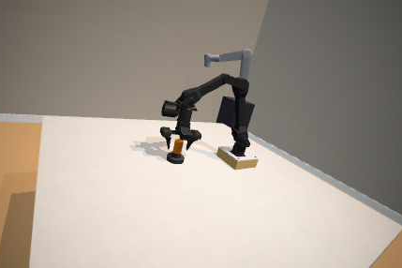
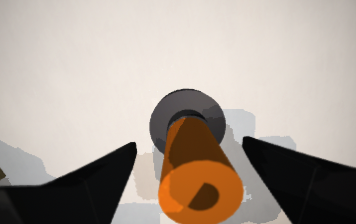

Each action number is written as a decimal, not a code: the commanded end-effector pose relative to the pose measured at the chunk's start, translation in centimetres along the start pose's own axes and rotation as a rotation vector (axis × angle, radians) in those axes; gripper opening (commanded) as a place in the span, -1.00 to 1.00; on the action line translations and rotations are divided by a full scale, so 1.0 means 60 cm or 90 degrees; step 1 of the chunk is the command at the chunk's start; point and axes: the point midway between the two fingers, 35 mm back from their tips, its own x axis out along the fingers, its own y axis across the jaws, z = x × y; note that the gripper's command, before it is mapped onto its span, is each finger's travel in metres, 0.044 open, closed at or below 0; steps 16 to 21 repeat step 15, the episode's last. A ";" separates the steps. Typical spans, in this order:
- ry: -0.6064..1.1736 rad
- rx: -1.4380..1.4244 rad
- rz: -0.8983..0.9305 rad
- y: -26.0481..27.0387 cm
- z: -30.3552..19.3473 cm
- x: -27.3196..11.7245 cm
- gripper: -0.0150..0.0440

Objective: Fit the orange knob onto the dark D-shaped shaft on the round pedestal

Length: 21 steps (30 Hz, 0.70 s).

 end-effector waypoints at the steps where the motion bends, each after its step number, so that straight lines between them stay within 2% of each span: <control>1: 0.000 0.000 -0.003 -0.006 0.000 -0.036 1.00; 6: 0.000 0.000 -0.003 -0.002 0.001 -0.152 1.00; 21: 0.000 0.000 -0.003 -0.006 0.000 -0.156 1.00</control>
